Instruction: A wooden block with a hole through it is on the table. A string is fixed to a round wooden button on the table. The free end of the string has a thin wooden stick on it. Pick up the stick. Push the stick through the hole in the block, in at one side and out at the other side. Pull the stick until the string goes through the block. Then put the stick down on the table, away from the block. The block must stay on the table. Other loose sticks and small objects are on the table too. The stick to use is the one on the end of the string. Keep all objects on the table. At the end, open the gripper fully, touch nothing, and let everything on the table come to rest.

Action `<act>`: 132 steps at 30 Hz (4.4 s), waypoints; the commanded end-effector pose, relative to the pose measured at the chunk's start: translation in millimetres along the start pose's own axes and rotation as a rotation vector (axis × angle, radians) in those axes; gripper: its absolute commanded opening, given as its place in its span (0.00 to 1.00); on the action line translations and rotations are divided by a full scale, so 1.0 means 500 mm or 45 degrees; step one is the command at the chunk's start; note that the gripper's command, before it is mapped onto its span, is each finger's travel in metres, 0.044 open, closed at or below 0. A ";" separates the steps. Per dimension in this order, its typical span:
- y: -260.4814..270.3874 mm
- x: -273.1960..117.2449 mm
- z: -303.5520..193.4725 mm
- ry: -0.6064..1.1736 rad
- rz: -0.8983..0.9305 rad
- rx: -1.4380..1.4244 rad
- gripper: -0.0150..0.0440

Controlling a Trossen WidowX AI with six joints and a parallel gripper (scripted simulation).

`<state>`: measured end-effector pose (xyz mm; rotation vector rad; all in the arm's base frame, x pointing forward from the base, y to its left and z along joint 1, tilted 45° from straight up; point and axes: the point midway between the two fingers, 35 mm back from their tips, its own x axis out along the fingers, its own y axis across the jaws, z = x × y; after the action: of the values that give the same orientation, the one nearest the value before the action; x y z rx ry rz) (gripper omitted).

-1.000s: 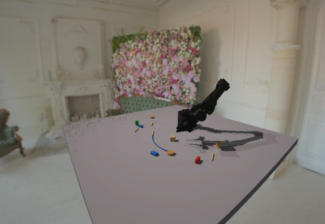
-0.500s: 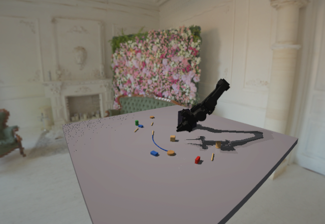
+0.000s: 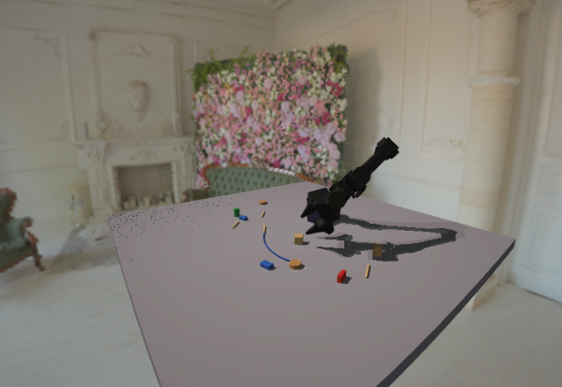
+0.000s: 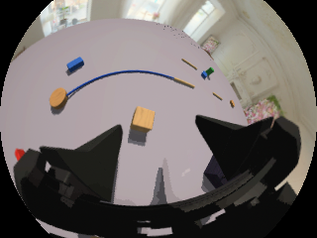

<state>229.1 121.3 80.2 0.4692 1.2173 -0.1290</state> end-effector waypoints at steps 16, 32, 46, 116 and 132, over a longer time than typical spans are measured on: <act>-0.009 0.044 0.014 0.390 0.560 -1.761 1.00; -0.010 0.053 0.053 0.004 1.129 -2.549 1.00; -0.011 0.054 0.065 -0.178 1.224 -2.752 1.00; -0.013 0.056 0.064 -0.169 1.218 -2.750 0.48; -0.013 0.056 0.064 -0.169 1.218 -2.750 0.25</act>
<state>264.6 106.3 61.0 -0.9021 0.3377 1.7643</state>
